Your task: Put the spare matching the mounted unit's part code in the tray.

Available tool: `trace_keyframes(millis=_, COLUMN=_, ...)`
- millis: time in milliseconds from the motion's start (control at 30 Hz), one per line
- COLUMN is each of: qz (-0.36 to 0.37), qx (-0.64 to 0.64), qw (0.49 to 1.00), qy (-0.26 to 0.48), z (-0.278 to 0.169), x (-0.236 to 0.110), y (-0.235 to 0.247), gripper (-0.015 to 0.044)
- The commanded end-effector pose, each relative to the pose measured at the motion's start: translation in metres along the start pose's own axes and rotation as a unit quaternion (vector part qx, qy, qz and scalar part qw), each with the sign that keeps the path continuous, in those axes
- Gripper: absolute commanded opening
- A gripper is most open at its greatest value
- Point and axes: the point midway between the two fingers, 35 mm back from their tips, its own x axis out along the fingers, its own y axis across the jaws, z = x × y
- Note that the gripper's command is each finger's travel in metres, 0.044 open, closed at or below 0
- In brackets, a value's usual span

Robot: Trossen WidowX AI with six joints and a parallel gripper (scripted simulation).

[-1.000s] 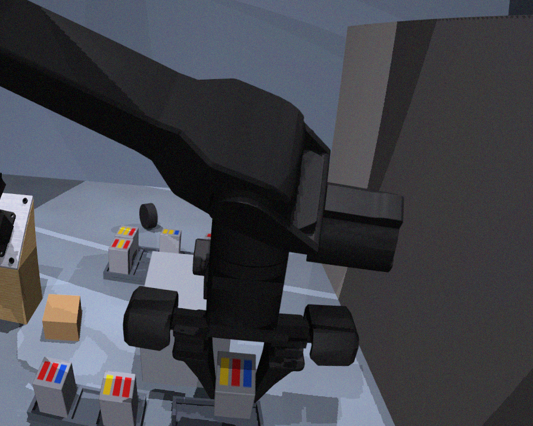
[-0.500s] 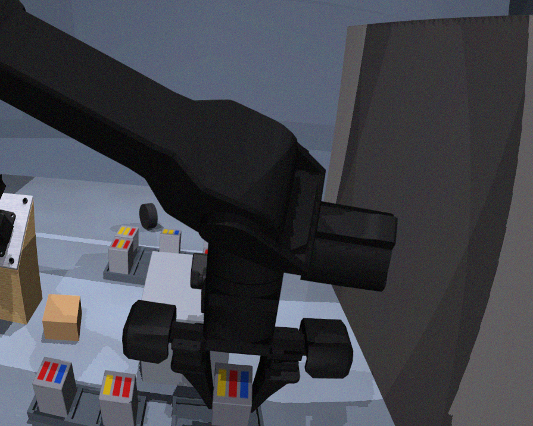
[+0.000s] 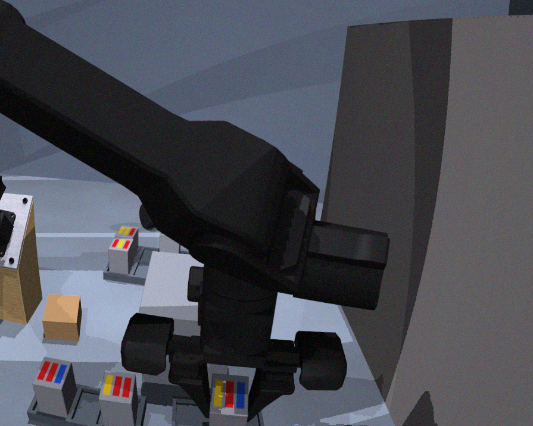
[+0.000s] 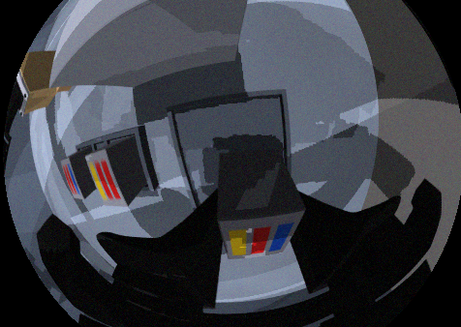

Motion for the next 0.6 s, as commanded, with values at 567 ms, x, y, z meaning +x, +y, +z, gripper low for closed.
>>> trace_keyframes(millis=567, qz=0.002, qx=-0.004, qw=1.000, qy=0.001, z=0.001, x=0.020, y=0.006, gripper=0.0000)
